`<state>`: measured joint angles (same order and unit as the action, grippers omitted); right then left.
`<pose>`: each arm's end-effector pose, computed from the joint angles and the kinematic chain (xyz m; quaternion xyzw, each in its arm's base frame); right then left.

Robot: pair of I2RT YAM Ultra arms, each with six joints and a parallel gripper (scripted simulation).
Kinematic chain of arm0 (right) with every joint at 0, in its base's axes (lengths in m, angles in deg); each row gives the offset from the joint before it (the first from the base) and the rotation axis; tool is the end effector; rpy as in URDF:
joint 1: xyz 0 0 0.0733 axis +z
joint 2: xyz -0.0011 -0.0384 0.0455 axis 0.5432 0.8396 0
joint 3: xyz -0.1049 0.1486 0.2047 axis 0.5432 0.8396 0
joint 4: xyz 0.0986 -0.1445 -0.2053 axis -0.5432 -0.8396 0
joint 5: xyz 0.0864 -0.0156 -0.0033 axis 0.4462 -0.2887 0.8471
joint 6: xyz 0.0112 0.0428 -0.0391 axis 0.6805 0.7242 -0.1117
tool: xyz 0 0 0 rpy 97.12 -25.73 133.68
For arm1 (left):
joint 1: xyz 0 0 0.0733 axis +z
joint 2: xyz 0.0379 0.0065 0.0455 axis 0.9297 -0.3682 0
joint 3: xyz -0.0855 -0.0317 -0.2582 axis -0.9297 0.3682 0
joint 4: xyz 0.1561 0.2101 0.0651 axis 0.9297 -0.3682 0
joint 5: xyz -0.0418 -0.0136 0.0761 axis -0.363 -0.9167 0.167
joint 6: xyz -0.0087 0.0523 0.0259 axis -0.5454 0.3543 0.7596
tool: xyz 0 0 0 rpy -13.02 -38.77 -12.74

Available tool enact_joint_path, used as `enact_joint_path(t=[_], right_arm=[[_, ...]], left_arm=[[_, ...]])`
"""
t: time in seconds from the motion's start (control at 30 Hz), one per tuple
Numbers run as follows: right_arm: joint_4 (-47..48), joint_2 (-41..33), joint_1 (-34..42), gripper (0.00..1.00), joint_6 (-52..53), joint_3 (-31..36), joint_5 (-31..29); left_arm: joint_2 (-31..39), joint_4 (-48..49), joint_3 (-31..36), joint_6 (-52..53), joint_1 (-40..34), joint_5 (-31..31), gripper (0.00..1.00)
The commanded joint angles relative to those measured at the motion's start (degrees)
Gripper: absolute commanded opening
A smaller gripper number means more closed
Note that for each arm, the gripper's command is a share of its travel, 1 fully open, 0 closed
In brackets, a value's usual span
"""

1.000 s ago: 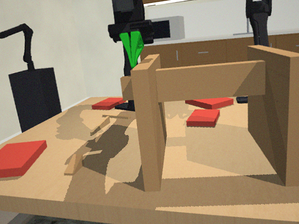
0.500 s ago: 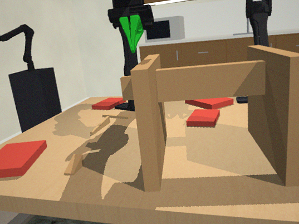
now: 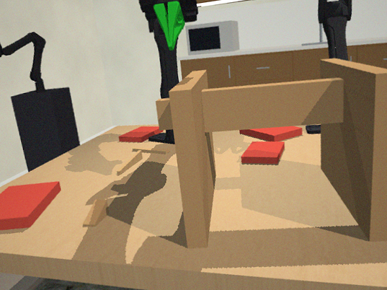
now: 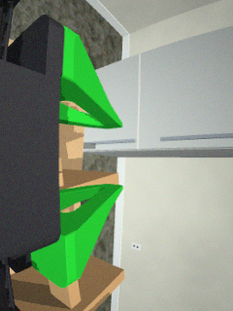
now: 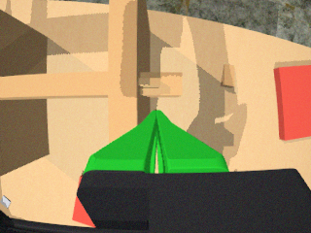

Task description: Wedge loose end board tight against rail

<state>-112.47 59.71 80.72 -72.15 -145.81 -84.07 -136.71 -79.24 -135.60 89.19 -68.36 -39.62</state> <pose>0.2621 0.2838 0.4182 -0.2797 0.9195 0.0907 0.2609 0.2547 0.0012 0.4087 -0.0002 0.7069 0.0001 0.7073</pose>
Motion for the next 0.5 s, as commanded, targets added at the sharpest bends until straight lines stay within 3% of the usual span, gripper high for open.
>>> enact_joint_path(t=[0.0,0.47], right_arm=[[-2.27,-1.13,0.76,0.00,0.55,-3.59,-0.63],[-2.02,-1.92,0.27,0.00,0.51,-4.42,-0.67]], left_arm=[[0.03,0.18,-0.35,0.31,-0.60,0.25,0.44],[0.03,0.18,-0.35,0.31,-0.60,0.25,0.44]])
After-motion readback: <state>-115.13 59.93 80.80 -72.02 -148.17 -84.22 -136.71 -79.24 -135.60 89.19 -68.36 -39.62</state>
